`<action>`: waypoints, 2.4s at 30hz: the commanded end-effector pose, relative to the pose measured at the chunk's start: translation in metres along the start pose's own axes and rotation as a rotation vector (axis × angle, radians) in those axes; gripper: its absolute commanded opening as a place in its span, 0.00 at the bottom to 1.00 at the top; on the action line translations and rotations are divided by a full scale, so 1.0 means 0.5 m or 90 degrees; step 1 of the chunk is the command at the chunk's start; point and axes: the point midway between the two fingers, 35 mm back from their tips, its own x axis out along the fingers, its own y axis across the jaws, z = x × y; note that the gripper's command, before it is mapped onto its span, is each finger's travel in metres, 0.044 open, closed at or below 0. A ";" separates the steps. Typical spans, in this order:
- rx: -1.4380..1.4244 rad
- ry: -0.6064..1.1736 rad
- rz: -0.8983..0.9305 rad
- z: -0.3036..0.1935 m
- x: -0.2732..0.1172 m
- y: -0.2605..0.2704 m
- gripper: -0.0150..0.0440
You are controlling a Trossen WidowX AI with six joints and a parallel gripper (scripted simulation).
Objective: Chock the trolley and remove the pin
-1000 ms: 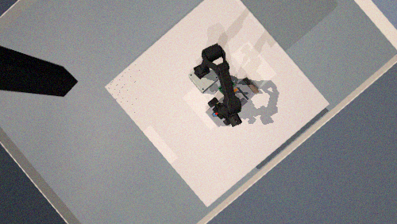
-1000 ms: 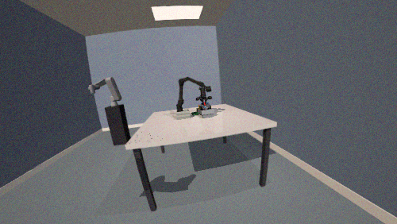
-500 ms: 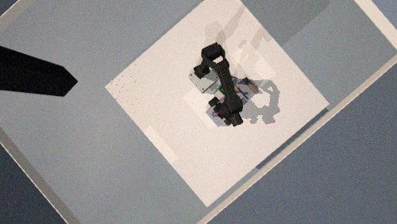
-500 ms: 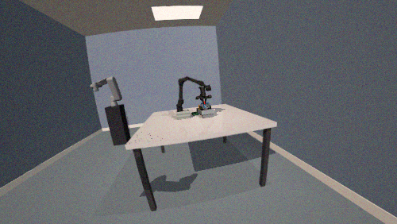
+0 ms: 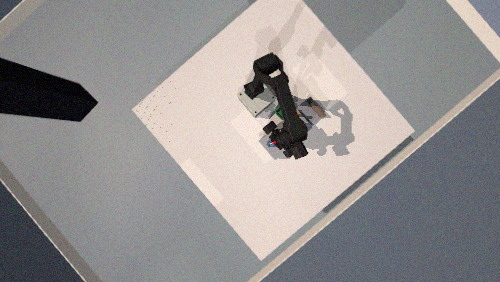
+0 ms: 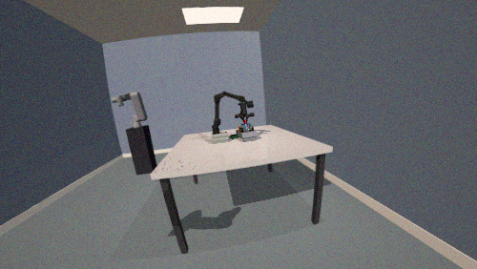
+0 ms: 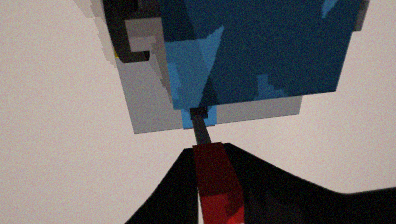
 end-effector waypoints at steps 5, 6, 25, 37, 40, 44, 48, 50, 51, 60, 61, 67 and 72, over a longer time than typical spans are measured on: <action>0.003 0.004 -0.001 -0.007 -0.014 -0.002 0.25; 0.003 0.004 -0.001 -0.008 -0.015 -0.003 0.25; 0.003 0.006 -0.001 -0.069 -0.011 -0.003 0.25; 0.002 0.006 0.000 -0.070 -0.007 0.064 0.25; 0.002 0.006 0.001 -0.071 -0.006 0.086 0.25; 0.002 0.006 0.002 -0.071 -0.005 0.115 0.25; 0.002 0.006 0.002 -0.072 -0.004 0.144 0.25; 0.002 0.006 0.003 -0.072 -0.003 0.160 0.25; 0.002 0.006 0.003 -0.072 -0.003 0.165 0.25; 0.002 0.005 0.003 -0.040 -0.007 0.165 0.25; 0.002 0.005 0.003 -0.032 -0.008 0.165 0.25; 0.002 0.003 0.003 0.014 -0.013 0.161 0.25; 0.002 0.002 0.003 0.051 -0.018 0.159 0.25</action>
